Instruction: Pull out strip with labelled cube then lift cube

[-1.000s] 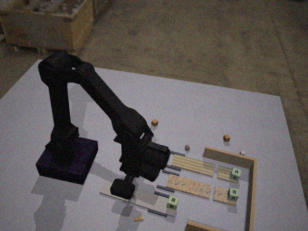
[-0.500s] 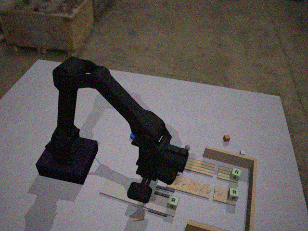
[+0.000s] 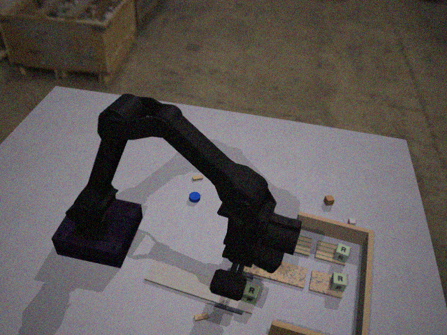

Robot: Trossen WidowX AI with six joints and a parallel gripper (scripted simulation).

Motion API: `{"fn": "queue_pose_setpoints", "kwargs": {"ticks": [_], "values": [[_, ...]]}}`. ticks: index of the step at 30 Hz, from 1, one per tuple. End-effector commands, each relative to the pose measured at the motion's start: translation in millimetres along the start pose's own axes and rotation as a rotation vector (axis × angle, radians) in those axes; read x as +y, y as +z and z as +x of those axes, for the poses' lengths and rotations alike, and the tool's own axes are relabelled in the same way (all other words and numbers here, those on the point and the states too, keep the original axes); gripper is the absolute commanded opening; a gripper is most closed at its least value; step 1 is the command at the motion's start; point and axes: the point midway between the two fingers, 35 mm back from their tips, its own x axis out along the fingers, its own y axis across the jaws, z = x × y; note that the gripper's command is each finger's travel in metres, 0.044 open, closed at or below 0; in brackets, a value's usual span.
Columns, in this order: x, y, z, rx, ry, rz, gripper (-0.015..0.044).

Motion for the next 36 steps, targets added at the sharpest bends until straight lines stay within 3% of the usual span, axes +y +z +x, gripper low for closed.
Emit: {"fn": "queue_pose_setpoints", "kwargs": {"ticks": [1, 9, 17, 36], "values": [[-0.4, 15.8, -1.6, -0.001, -0.005, 0.002, 0.0440], [-1.4, 38.2, -4.2, -0.003, -0.006, 0.002, 0.0440], [-1.5, 38.9, 6.1, -0.003, -0.006, 0.002, 0.0250], [-1.8, 39.4, 37.2, -0.003, -0.005, 0.002, 0.0250]]}}
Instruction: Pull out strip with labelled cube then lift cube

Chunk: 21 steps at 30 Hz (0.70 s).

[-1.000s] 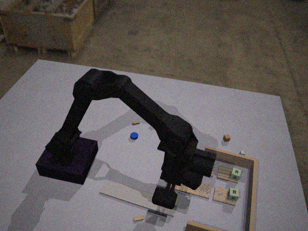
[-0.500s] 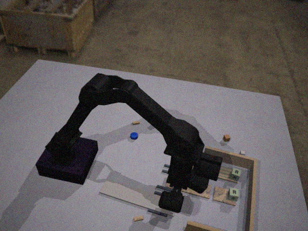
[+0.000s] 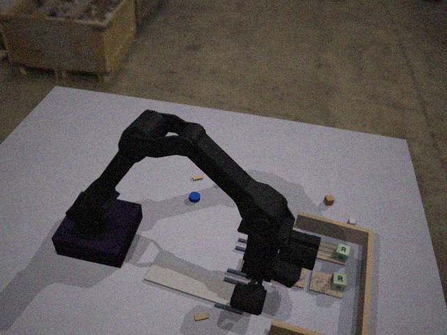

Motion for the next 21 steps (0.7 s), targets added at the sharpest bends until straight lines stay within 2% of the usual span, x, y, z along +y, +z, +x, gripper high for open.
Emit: {"fn": "queue_pose_setpoints", "kwargs": {"ticks": [1, 17, 21], "values": [[-0.6, -3.1, 10.8, 0.012, -0.005, 0.003, 0.0250], [-0.7, -3.9, 22.8, 0.012, -0.005, 0.003, 0.0250], [-0.1, -2.3, 20.8, 0.007, 0.000, 0.000, 0.0145]]}}
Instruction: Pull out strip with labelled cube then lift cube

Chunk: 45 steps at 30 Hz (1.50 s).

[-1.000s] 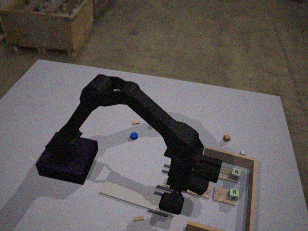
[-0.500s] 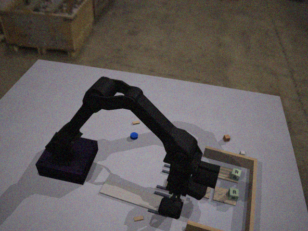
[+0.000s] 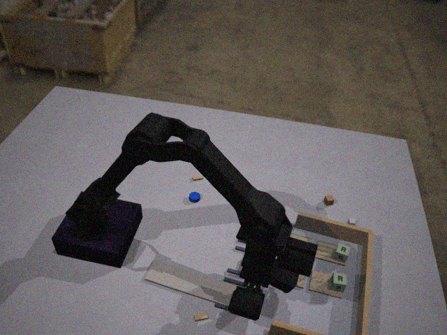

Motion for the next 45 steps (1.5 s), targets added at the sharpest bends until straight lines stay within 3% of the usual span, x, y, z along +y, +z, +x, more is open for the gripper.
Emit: {"fn": "queue_pose_setpoints", "kwargs": {"ticks": [1, 7, 11, 26, 45], "values": [[0.0, 0.1, -0.2, 0.000, 0.000, 0.000, 0.0138], [0.0, 0.1, -0.2, 0.000, 0.000, 0.000, 0.0098], [0.1, -2.1, -2.2, 0.000, 0.000, 0.000, 0.0000], [2.6, -57.1, -40.9, 0.009, -0.005, 0.003, 0.0000], [4.2, -98.0, -42.9, 0.013, -0.005, 0.003, 0.0000]]}}
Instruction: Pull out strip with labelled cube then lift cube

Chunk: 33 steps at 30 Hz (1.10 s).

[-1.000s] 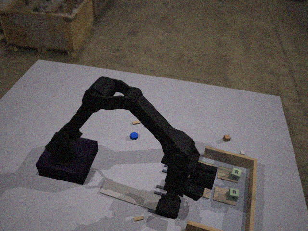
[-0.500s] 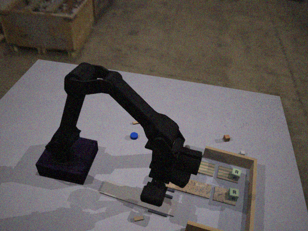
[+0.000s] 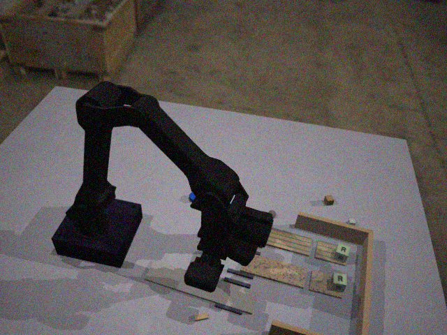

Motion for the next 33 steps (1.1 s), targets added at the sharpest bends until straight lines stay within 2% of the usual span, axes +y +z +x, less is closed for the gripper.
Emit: {"fn": "queue_pose_setpoints", "kwargs": {"ticks": [1, 7, 33], "values": [[-0.8, -5.2, -2.8, 0.000, -0.006, -0.003, 0.0000], [-0.7, -5.2, -34.2, 0.000, -0.006, -0.003, 0.0000], [-0.7, -5.3, -35.2, 0.000, -0.006, -0.003, 0.0000]]}}
